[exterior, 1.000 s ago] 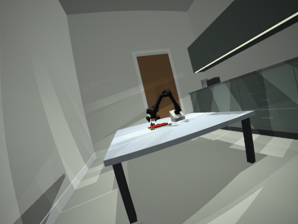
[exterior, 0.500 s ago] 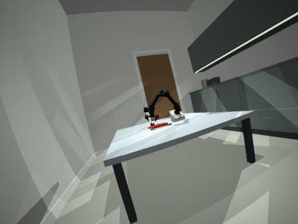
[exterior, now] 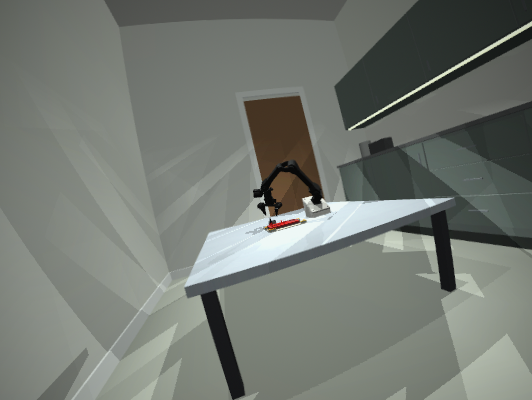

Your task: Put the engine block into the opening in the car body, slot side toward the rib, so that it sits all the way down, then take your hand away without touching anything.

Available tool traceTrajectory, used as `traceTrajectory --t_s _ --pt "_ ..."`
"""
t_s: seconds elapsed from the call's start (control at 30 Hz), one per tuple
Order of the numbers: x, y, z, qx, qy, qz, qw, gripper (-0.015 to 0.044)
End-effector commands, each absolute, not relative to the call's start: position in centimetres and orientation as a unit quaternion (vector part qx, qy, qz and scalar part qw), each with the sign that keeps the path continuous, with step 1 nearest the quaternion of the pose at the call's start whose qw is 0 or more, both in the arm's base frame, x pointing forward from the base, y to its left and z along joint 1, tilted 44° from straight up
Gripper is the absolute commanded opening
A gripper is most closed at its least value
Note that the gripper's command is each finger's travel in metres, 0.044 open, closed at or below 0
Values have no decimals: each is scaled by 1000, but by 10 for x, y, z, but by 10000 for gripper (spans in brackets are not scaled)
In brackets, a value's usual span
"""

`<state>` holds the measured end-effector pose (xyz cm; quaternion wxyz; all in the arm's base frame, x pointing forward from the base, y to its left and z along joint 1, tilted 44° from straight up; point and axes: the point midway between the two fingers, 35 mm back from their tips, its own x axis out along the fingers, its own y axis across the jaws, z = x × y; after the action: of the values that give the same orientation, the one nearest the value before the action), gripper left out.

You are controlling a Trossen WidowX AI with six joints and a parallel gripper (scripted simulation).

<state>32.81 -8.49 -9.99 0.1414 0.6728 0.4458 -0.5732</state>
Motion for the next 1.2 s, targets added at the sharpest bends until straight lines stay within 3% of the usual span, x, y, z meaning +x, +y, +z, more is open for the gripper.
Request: traceTrajectory --t_s 0.0,0.43,1.17 --pt "329 -89 -98 680 432 -589 66 440" --pt "332 -106 -80 679 377 -616 -132 440" --pt "331 -90 -113 679 376 -616 -134 440"
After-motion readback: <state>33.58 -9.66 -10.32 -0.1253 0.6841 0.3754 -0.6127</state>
